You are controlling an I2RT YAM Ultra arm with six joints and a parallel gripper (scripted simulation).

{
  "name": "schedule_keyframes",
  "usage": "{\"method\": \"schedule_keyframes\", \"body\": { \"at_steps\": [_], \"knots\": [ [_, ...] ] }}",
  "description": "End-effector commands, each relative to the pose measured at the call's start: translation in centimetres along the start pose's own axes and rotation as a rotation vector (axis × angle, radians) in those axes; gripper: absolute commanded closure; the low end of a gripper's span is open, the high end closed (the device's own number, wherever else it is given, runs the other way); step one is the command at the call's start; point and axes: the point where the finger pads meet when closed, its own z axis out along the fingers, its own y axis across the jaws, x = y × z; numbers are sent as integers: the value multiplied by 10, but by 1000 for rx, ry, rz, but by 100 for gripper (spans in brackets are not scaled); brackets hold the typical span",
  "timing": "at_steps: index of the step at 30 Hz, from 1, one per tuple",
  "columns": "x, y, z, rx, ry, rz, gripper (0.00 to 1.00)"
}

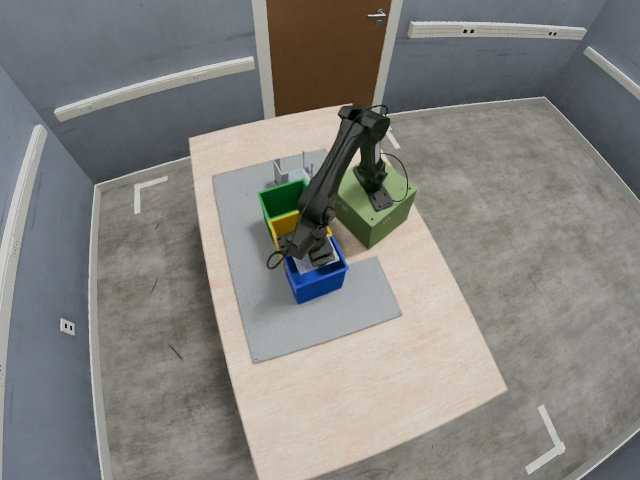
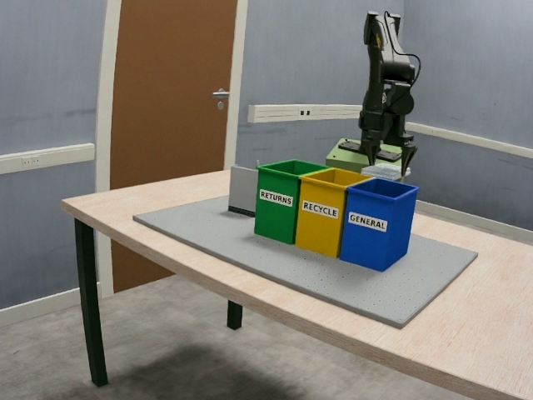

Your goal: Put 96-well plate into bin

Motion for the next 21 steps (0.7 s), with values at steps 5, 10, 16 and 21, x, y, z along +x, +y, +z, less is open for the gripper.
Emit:
{"method": "schedule_keyframes", "body": {
  "at_steps": [5,10,16,21],
  "knots": [
    [-11,10,-14,-13,-49,-5,100],
    [-11,10,-13,-12,-47,-5,100],
    [-11,9,-12,-9,-44,-1,100],
    [-11,8,-11,-7,-41,-1,100]
  ]
}}
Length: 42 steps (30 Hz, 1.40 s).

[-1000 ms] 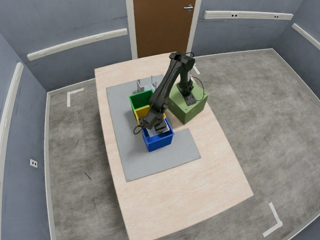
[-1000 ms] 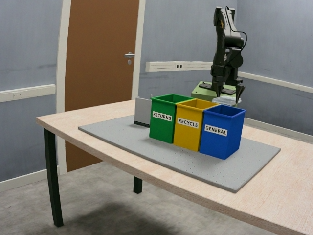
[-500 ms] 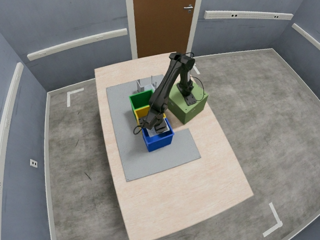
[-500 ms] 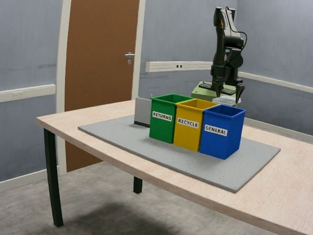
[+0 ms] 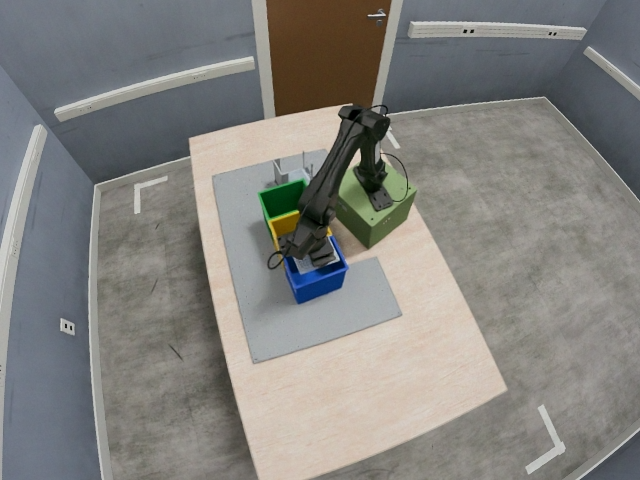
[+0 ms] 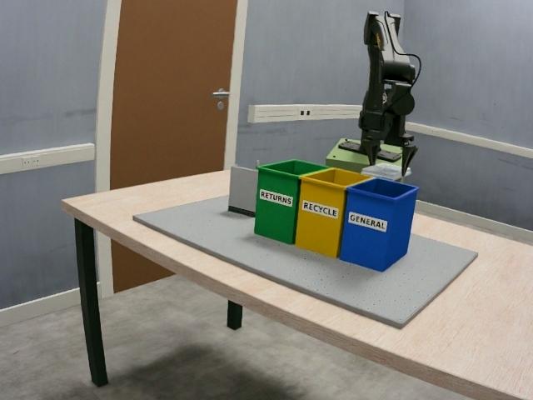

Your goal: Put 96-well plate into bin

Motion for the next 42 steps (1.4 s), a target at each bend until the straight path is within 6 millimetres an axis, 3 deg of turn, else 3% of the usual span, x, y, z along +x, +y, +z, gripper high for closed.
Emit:
{"method": "schedule_keyframes", "body": {
  "at_steps": [1,26,30,32,35,38,39,42],
  "knots": [
    [-12,8,-10,-7,-40,0,100],
    [-13,8,-10,-7,-40,0,100],
    [-17,10,-2,-14,-52,2,100],
    [-6,2,7,2,-28,1,100],
    [-5,0,17,10,-16,1,100],
    [-8,1,17,7,-22,2,100],
    [-15,5,4,-20,-63,4,100],
    [-6,-1,25,11,-16,3,100]
  ]
}}
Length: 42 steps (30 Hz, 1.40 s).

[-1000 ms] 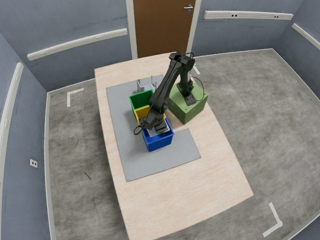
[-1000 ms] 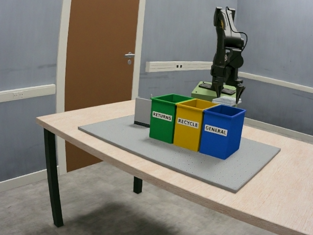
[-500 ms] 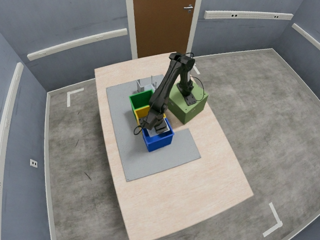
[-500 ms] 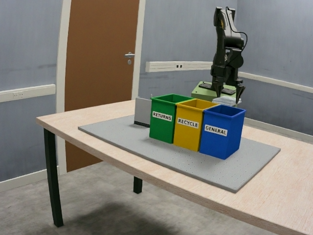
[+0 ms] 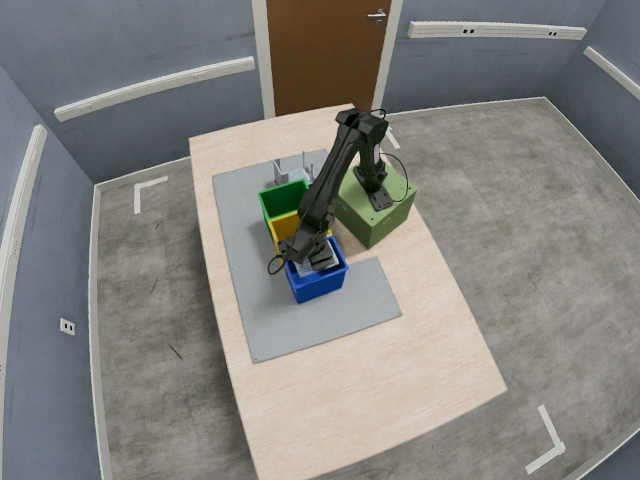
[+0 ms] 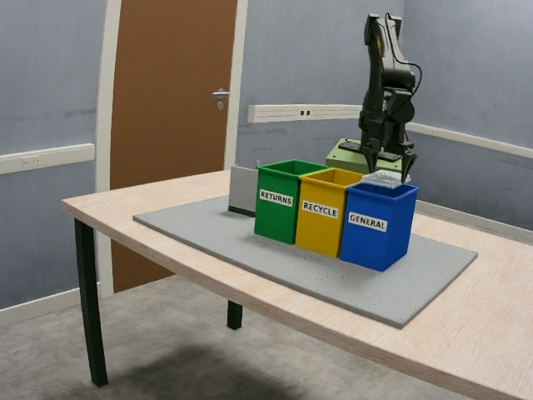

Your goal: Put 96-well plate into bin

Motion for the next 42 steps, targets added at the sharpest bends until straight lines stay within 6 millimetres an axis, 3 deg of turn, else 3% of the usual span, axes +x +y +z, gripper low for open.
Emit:
{"method": "schedule_keyframes", "body": {
  "at_steps": [1,4,5,6,15,23,30,32,42],
  "knots": [
    [-5,-3,9,9,-19,3,100],
    [-7,-3,12,6,-25,5,100],
    [-20,5,-5,-27,-76,7,100],
    [-22,7,-8,-34,-86,5,100],
    [-21,7,-8,-34,-86,4,100],
    [-8,-2,2,-12,-51,3,100],
    [-7,-2,2,-12,-51,4,100],
    [-19,4,-8,-30,-80,6,100],
    [-16,2,-5,-25,-73,6,100]
  ]
}}
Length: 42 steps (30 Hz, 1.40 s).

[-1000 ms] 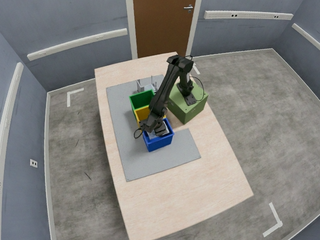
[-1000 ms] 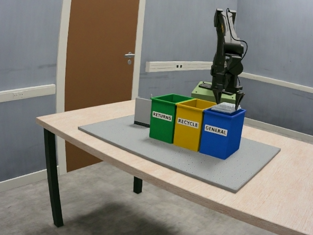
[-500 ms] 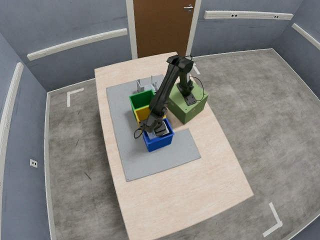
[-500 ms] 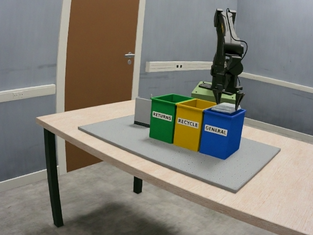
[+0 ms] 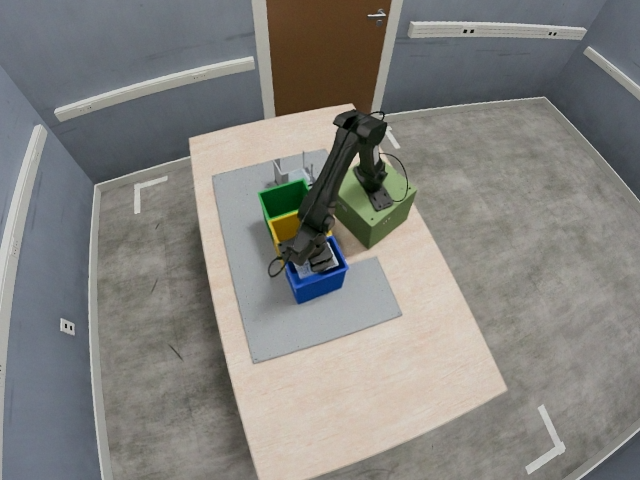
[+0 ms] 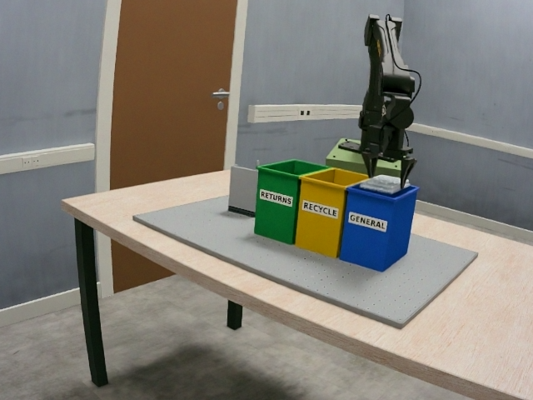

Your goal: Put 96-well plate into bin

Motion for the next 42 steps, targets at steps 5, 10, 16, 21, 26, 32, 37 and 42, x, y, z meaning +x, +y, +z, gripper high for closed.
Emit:
{"method": "schedule_keyframes", "body": {
  "at_steps": [5,10,16,21,26,32,37,42],
  "knots": [
    [-15,1,-16,-23,-68,4,100],
    [-13,0,-15,-20,-63,5,100],
    [-10,-2,-12,-14,-55,5,100],
    [-7,-4,-9,-11,-49,4,100],
    [-15,5,-14,-28,-74,-3,100],
    [-5,-1,4,-1,-32,-5,100],
    [-7,0,6,-4,-36,-5,100],
    [-2,-3,13,7,-19,-5,100]
  ]
}}
